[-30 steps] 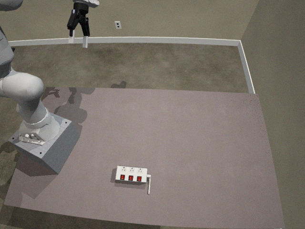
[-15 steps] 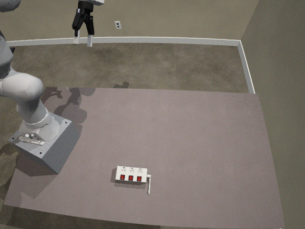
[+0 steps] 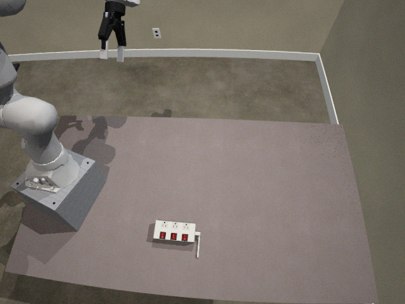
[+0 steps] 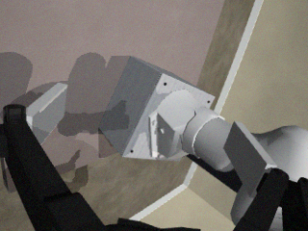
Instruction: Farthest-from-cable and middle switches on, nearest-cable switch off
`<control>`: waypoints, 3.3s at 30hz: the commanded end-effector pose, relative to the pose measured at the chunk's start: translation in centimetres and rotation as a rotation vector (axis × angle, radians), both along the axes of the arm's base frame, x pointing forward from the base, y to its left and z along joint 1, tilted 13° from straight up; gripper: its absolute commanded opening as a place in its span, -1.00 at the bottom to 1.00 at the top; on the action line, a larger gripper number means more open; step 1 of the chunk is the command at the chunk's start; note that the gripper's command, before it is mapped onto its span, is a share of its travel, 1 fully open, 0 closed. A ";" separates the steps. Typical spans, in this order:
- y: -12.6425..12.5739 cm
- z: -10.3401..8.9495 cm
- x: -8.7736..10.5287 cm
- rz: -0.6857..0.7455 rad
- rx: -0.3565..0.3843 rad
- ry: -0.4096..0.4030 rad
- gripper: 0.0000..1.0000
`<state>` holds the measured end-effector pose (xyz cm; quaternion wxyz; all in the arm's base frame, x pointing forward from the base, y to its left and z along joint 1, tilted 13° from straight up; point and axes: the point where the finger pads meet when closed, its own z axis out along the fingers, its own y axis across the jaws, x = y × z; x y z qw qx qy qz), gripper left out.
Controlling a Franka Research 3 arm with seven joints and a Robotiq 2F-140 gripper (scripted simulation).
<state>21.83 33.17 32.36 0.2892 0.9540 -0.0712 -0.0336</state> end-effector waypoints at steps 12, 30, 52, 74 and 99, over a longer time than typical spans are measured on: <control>-0.6 0.6 2.6 0.026 0.052 0.014 1.00; -2.0 1.3 5.9 0.043 0.114 0.022 1.00; -3.9 1.9 9.2 0.064 0.176 0.027 1.00; -6.1 2.5 12.5 0.088 0.237 0.029 1.00; -8.6 2.9 15.8 0.115 0.297 0.028 1.00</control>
